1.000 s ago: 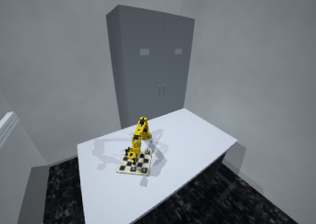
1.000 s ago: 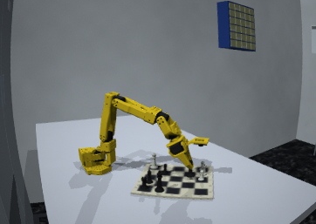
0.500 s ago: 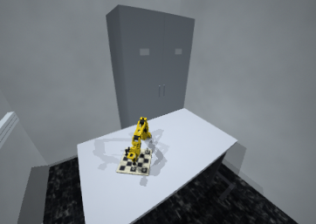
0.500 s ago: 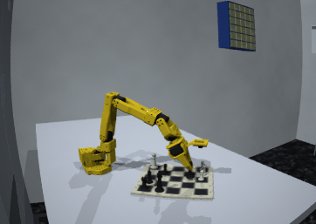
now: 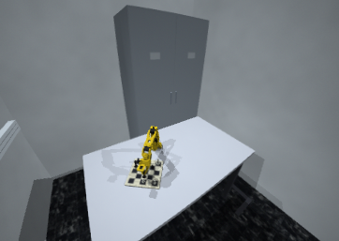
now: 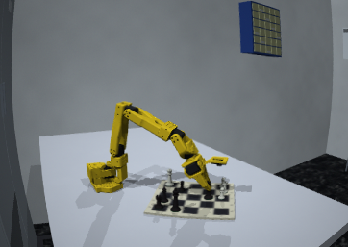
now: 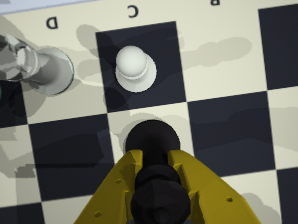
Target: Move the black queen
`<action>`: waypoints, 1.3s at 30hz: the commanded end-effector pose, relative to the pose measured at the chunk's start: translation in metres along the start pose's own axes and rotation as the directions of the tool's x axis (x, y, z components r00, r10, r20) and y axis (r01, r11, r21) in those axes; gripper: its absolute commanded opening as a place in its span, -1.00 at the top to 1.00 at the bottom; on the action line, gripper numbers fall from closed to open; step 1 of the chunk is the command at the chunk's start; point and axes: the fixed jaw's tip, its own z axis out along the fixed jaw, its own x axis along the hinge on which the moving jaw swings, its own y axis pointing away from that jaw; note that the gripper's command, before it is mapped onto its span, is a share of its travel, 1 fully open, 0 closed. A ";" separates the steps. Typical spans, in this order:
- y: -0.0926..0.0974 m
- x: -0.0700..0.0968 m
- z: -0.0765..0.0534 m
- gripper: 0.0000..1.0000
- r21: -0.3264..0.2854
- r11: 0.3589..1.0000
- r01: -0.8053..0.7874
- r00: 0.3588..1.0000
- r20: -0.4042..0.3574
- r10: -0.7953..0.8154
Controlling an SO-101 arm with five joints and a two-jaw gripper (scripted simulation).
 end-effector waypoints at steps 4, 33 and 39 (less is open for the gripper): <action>-0.003 0.005 0.003 0.93 0.005 1.000 -0.004 1.000 -0.018 0.004; 0.001 0.005 0.003 0.76 -0.003 1.000 -0.004 1.000 -0.018 0.004; 0.002 0.005 0.003 0.76 -0.005 1.000 -0.004 1.000 -0.018 0.004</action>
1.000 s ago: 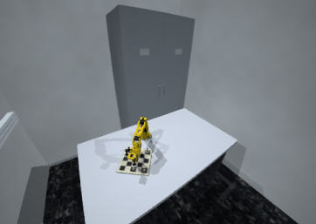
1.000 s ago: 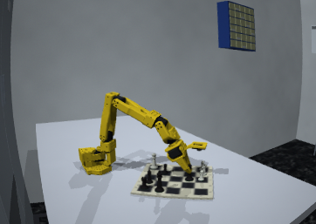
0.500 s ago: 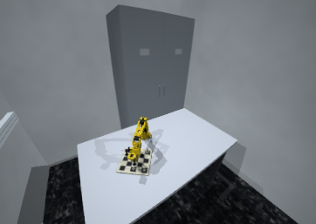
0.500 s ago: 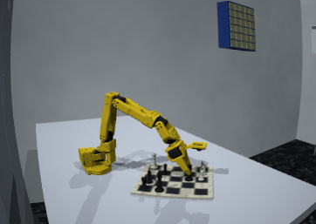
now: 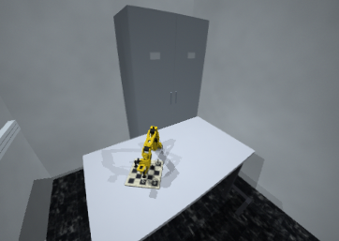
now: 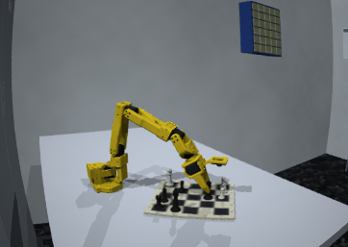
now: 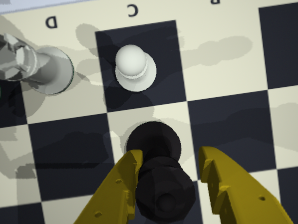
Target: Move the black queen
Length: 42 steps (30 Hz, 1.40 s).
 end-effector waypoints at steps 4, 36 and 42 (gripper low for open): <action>0.003 0.005 0.003 0.76 -0.006 1.000 0.001 1.000 -0.016 -0.001; 0.009 0.004 -0.002 0.76 -0.018 1.000 0.018 1.000 -0.016 -0.019; 0.009 0.002 -0.005 0.76 -0.018 1.000 0.018 1.000 -0.016 -0.019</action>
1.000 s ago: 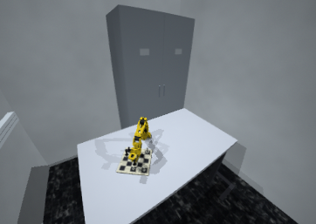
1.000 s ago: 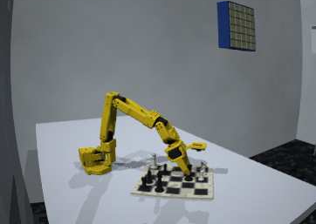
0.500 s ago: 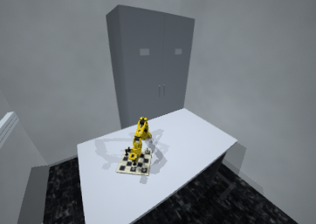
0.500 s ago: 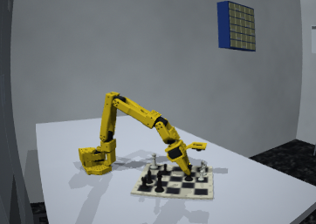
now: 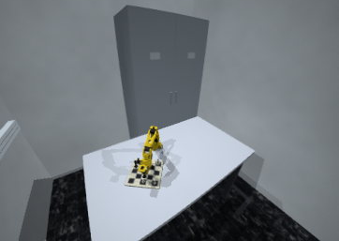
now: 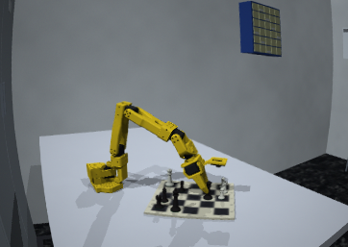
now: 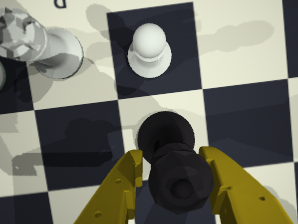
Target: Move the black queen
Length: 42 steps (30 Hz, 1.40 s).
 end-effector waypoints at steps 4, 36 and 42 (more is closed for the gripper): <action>0.003 -0.008 -0.012 0.76 -0.007 1.000 0.003 1.000 0.013 -0.002; 0.003 -0.036 -0.061 0.76 -0.007 1.000 0.003 1.000 0.013 -0.002; 0.003 -0.036 -0.062 0.76 -0.007 1.000 0.003 1.000 0.013 -0.003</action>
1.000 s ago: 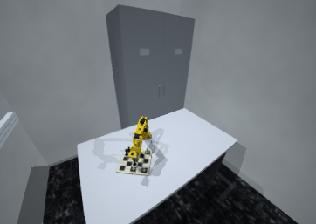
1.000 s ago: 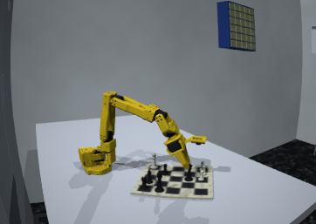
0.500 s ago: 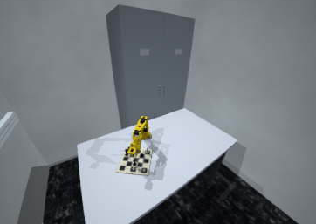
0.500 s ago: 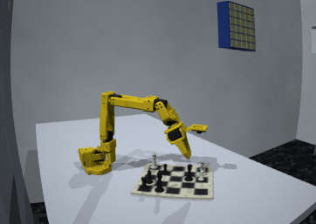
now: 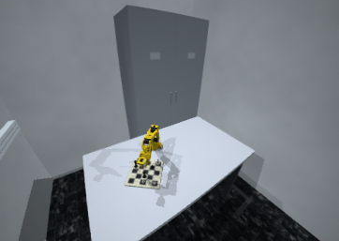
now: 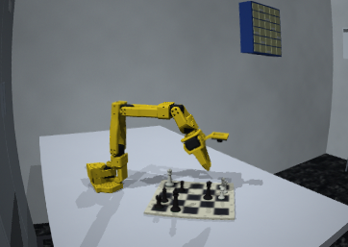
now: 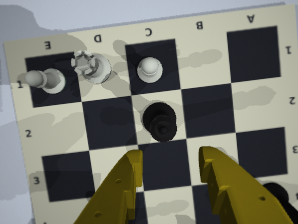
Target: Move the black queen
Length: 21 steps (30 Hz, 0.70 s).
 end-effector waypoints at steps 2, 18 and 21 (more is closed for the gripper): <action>0.004 -0.003 -0.005 0.76 -0.008 1.000 0.004 1.000 0.017 -0.004; 0.061 0.013 -0.015 0.69 -0.116 0.974 0.192 0.981 -0.008 -0.195; 0.078 0.020 -0.020 0.66 -0.150 0.957 0.250 0.967 -0.011 -0.255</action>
